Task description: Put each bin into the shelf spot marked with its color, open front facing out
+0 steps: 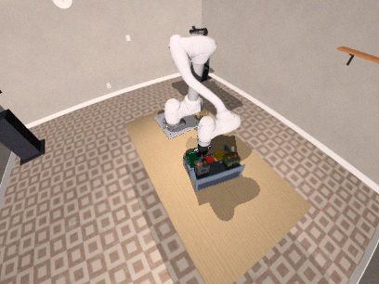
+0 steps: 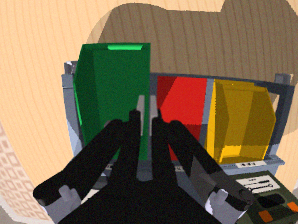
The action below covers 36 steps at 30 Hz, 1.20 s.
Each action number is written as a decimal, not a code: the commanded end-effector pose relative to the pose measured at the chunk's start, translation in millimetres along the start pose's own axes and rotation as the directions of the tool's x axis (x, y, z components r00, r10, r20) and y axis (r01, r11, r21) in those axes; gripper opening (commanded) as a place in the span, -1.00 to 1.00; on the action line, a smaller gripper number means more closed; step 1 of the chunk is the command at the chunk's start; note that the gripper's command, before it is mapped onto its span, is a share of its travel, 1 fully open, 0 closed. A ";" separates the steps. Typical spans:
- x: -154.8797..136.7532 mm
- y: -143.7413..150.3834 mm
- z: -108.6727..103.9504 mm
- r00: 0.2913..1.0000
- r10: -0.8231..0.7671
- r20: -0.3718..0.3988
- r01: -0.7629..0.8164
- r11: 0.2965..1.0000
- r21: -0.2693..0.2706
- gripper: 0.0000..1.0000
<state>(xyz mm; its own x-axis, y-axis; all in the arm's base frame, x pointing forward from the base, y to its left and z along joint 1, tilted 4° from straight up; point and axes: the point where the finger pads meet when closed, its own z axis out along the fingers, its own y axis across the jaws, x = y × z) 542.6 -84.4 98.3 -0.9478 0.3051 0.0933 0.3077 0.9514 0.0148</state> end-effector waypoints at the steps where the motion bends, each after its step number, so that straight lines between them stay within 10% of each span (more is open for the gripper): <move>1: 0.4 0.6 -0.7 1.000 0.000 0.004 0.000 1.000 0.003 -0.69; 36: 6.0 0.5 -37.2 1.000 0.001 0.005 -0.001 1.000 0.003 -0.69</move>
<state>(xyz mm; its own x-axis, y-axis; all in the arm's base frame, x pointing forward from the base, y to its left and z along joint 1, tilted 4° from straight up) 540.8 -83.8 127.8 -0.9483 0.3054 0.0866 0.3078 0.9513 0.0159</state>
